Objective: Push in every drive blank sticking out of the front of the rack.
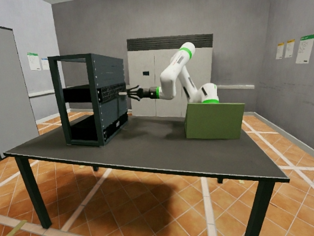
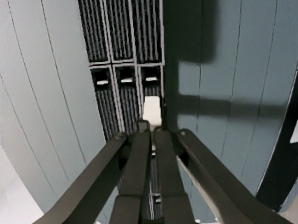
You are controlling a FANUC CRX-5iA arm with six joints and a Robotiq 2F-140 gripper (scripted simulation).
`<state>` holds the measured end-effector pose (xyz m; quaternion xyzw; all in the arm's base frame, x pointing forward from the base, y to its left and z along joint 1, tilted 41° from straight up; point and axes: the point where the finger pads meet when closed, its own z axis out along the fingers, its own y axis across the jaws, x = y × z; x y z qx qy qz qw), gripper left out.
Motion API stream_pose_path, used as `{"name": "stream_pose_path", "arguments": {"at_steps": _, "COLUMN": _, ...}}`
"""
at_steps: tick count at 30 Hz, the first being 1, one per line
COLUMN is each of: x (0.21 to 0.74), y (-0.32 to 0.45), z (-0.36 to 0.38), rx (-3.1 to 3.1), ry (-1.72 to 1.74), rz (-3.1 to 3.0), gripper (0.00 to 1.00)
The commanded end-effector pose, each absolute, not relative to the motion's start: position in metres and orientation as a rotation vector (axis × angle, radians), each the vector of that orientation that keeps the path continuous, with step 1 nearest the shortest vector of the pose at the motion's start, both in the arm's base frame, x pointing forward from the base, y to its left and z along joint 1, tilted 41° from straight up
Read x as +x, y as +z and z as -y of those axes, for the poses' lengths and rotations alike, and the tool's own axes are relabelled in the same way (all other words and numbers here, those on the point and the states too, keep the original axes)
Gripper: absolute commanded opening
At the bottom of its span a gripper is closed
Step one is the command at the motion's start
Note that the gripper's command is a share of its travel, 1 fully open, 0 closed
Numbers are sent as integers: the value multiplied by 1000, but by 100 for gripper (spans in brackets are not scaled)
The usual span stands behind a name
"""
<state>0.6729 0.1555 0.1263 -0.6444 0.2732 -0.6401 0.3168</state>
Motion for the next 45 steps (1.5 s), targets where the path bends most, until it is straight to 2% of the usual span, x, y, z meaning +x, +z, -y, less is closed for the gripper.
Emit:
{"name": "stream_pose_path", "arguments": {"at_steps": 1, "x": 672, "y": 127, "z": -156, "rx": -1695, "ry": -1685, "rz": -718, "gripper": 10}}
{"name": "stream_pose_path", "arguments": {"at_steps": 16, "x": 602, "y": 126, "z": -152, "rx": -1695, "ry": -1685, "rz": -718, "gripper": 10}}
{"name": "stream_pose_path", "arguments": {"at_steps": 22, "x": 592, "y": 125, "z": -151, "rx": -1695, "ry": -1685, "rz": -718, "gripper": 10}}
{"name": "stream_pose_path", "arguments": {"at_steps": 38, "x": 590, "y": 147, "z": -170, "rx": -1695, "ry": -1685, "rz": -718, "gripper": 10}}
{"name": "stream_pose_path", "arguments": {"at_steps": 45, "x": 624, "y": 148, "z": -172, "rx": -1695, "ry": -1685, "rz": -718, "gripper": 10}}
